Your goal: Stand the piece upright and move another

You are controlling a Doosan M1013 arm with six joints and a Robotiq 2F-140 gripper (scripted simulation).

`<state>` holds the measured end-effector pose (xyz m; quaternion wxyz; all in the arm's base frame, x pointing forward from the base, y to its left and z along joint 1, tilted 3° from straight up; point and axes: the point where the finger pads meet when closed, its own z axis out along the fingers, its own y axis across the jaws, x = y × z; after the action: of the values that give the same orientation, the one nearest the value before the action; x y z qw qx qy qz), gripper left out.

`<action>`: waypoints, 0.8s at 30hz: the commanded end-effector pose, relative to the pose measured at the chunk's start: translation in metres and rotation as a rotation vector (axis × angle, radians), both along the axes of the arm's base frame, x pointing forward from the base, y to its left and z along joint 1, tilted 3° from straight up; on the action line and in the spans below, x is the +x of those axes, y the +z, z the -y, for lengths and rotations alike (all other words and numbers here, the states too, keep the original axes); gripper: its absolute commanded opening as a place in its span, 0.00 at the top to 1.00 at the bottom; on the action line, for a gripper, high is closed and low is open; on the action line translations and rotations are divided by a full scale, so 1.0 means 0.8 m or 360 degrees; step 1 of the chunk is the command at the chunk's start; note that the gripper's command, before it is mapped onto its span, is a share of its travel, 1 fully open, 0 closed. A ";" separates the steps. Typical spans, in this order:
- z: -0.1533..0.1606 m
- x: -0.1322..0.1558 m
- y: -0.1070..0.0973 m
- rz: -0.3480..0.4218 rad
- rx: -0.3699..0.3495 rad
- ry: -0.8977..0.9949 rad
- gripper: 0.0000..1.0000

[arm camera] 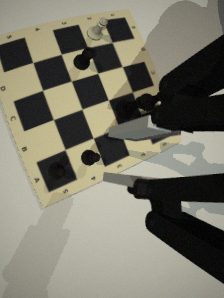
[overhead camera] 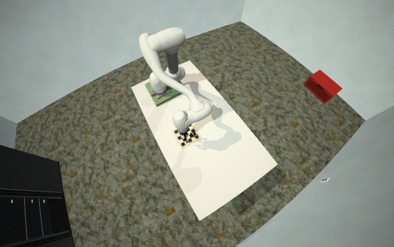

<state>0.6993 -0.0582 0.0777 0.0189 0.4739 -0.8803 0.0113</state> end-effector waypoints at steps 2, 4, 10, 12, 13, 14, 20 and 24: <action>0.000 0.000 -0.001 0.0000 0.0000 0.0000 0.80; 0.000 0.000 -0.003 0.0000 0.0000 0.0000 0.80; 0.000 0.000 -0.011 0.0000 0.0001 0.0000 0.80; 0.001 0.000 -0.014 0.0000 0.0001 0.0000 0.80; 0.001 0.000 -0.016 0.0000 0.0001 0.0000 0.80; 0.001 0.000 -0.018 0.0000 0.0001 0.0000 0.80; 0.001 -0.001 -0.025 0.0000 0.0001 0.0000 0.80; 0.002 -0.001 -0.033 0.0000 0.0001 0.0000 0.80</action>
<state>0.6988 -0.0594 0.0541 0.0188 0.4740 -0.8803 0.0112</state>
